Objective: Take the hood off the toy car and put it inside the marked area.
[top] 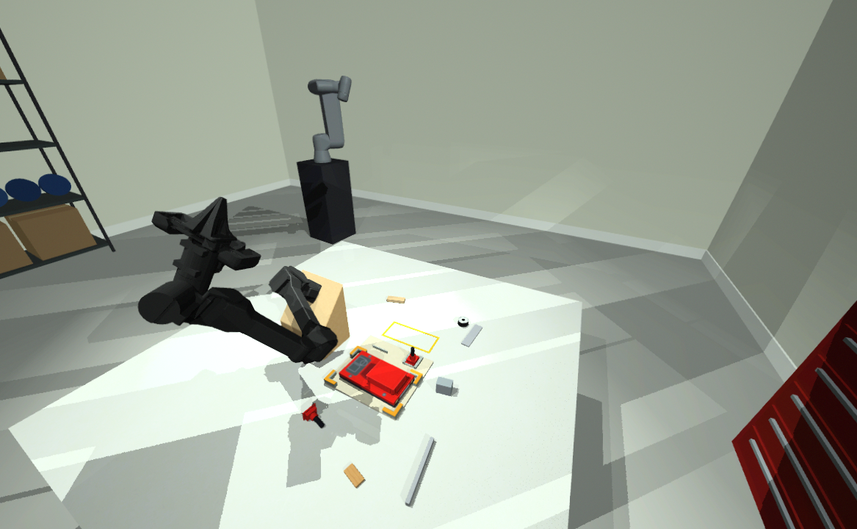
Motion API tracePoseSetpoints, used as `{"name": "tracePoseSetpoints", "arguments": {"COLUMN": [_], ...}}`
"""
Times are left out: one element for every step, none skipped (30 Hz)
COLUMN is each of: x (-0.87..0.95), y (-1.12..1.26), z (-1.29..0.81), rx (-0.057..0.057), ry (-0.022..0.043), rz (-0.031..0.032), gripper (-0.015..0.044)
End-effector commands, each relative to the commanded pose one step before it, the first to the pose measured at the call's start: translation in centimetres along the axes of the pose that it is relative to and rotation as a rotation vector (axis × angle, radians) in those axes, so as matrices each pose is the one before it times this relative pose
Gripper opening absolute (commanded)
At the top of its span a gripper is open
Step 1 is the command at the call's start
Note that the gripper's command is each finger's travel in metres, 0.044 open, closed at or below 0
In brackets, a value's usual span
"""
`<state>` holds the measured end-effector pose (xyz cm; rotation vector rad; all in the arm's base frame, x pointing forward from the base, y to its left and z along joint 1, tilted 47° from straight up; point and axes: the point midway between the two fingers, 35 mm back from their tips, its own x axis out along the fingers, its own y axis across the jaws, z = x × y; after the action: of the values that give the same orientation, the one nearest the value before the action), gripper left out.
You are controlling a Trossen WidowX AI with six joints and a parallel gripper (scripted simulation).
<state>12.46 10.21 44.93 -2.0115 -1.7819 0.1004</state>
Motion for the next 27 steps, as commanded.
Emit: {"name": "tracePoseSetpoints", "arguments": {"x": [-0.015,-0.041,-0.052,-0.037,-0.011,0.016,0.043,0.070,0.096,0.123,0.158,0.186,0.213,0.240,0.267,0.293,0.320,0.346,0.372,0.398,0.407,0.431,0.455,0.479,0.503,0.526,0.550], "y": [-0.092,-0.273,-0.448,-0.531,-0.518,-0.505,-0.493,-0.481,-0.469,-0.458,-0.461,-0.454,-0.445,-0.436,-0.428,-0.420,-0.414,-0.409,-0.404,-0.400,-0.377,-0.375,-0.374,-0.374,-0.375,-0.377,-0.380], "z": [-0.013,-0.037,-0.058,-0.069,-0.070,-0.070,-0.069,-0.067,-0.064,-0.061,-0.060,-0.059,-0.056,-0.052,-0.049,-0.044,-0.039,-0.034,-0.029,-0.023,-0.010,-0.004,0.003,0.009,0.015,0.021,0.026], "rx": [-0.0104,-0.0311,-0.0518,-0.0625,-0.0624,-0.0622,-0.0620,-0.0617,-0.0615,-0.0612,-0.0662,-0.0663,-0.0660,-0.0657,-0.0653,-0.0649,-0.0646,-0.0642,-0.0637,-0.0633,-0.0605,-0.0601,-0.0596,-0.0592,-0.0587,-0.0582,-0.0577], "ry": [0.00084,0.00226,0.00293,0.00211,0.00052,-0.00108,-0.00269,-0.00429,-0.00589,-0.00748,-0.00968,-0.01141,-0.01305,-0.01464,-0.01618,-0.01766,-0.01909,-0.02044,-0.02172,-0.02292,-0.02305,-0.02402,-0.02491,-0.02571,-0.02642,-0.02703,-0.02753], "rz": [0.00318,0.00961,0.01622,0.01994,0.02016,0.02029,0.02032,0.02025,0.02008,0.01982,0.01945,0.01907,0.01843,0.01768,0.01682,0.01586,0.01480,0.01365,0.01240,0.01107,0.00953,0.00812,0.00666,0.00513,0.00355,0.00193,0.00026], "gripper": [0.0026,0.0052,0.0079,0.0105,0.0131,0.0157,0.0184,0.0210,0.0236,0.0263,0.0289,0.0315,0.0341,0.0367,0.0394,0.0420,0.0440,0.0440,0.0440,0.0440,0.0440,0.0440,0.0440,0.0440,0.0440,0.0440,0.0440]}}
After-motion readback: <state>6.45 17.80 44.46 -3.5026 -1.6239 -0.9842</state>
